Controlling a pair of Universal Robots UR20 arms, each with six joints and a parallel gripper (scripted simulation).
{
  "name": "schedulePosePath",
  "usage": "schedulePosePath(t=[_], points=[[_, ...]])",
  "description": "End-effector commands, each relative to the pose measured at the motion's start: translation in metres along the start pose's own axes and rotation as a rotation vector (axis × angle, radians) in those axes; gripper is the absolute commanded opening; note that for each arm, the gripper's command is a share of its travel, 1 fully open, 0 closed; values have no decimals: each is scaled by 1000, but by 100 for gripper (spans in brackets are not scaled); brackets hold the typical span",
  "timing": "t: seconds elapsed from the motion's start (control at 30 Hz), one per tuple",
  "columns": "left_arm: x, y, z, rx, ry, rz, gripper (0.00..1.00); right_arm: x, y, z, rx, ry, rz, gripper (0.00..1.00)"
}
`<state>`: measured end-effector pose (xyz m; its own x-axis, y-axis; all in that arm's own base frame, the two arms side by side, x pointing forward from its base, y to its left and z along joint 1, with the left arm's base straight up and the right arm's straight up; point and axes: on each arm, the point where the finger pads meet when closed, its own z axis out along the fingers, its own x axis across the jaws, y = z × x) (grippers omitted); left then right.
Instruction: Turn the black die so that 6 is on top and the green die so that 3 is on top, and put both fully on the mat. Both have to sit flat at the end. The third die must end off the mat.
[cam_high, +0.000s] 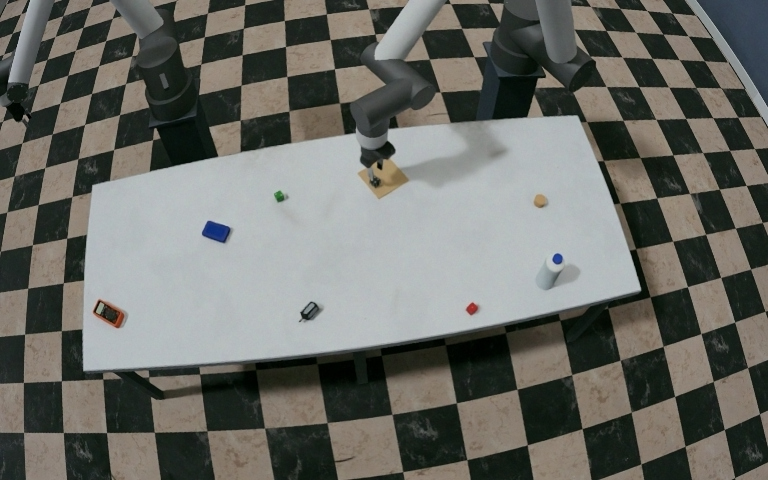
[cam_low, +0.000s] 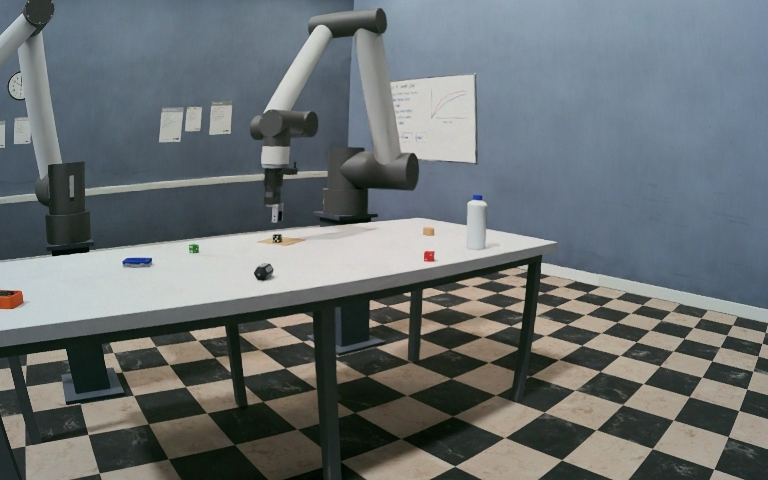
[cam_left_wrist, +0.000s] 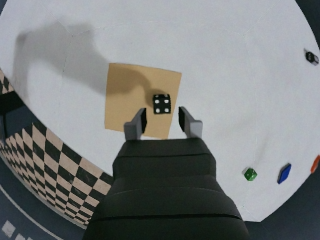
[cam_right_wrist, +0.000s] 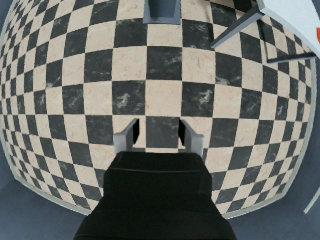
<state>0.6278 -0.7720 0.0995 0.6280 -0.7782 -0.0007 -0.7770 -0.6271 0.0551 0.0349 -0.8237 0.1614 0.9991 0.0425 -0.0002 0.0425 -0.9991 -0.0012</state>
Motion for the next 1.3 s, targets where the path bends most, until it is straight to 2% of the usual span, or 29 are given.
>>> schedulePosePath(t=[0.0,0.1,0.33,0.4,0.6,0.67,0.9,0.97,1.17,1.27], points=[[0,-1,0,-152,-1,0,87,0,0,-1,-1,0,0,100],[0,-1,-1,-202,0,1,87,0,0,-1,-1,0,0,100],[0,-1,0,-222,0,1,87,0,0,-1,-1,0,0,100],[0,-2,0,-262,-1,1,87,0,0,-1,-1,0,0,100],[0,-4,1,-436,-1,1,87,0,0,-1,-1,0,0,100],[0,-4,0,-463,0,1,87,0,0,-1,-1,0,0,100],[0,-4,1,-483,0,1,87,0,0,-1,-1,0,0,100],[0,-4,1,-523,-1,1,87,0,0,-1,-1,0,0,100],[0,-6,2,-698,-1,1,87,0,0,-1,-1,0,0,100],[0,-7,2,-730,0,1,87,0,0,-1,-1,0,0,100]])
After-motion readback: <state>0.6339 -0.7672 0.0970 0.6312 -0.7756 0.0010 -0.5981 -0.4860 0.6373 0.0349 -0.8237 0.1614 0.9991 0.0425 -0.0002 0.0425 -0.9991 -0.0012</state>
